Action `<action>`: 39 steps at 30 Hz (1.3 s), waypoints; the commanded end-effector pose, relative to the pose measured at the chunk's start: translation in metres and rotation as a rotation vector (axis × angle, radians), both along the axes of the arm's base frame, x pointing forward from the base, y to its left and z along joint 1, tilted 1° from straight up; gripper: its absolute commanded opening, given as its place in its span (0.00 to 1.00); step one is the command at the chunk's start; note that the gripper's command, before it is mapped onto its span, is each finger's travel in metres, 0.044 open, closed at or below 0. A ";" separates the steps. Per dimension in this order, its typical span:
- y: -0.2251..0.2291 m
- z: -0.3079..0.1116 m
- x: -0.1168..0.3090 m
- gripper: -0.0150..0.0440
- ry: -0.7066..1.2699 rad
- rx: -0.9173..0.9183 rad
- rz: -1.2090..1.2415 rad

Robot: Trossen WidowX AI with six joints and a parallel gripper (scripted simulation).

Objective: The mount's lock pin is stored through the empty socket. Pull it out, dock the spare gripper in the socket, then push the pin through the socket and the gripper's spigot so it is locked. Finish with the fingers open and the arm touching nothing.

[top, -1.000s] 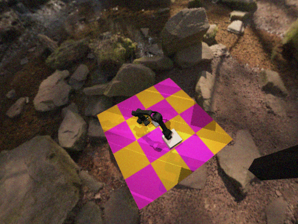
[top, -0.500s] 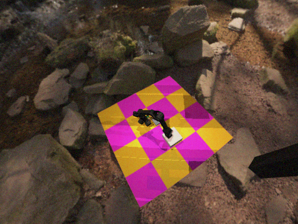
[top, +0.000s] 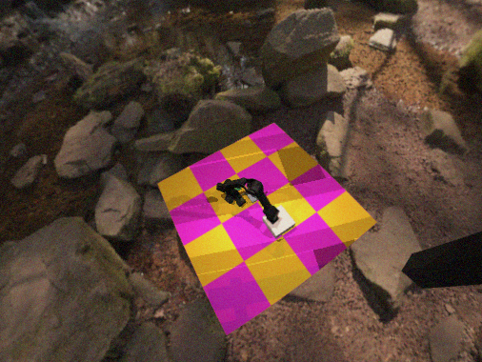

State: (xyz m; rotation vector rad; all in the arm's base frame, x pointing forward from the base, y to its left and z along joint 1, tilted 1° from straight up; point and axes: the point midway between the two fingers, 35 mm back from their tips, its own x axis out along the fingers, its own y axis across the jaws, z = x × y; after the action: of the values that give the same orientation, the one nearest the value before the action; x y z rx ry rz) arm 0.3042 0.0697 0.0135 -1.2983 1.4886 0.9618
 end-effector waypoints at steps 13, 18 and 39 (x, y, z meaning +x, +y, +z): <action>-0.010 0.002 -0.001 0.25 0.006 0.001 -0.003; -0.014 0.001 -0.002 0.25 0.009 0.001 -0.003; -0.028 0.001 -0.004 0.25 0.021 0.003 -0.002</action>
State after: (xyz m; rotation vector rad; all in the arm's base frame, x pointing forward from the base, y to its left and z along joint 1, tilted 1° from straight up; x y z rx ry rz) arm 0.3005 0.0451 0.0128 -1.2844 1.5086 0.9772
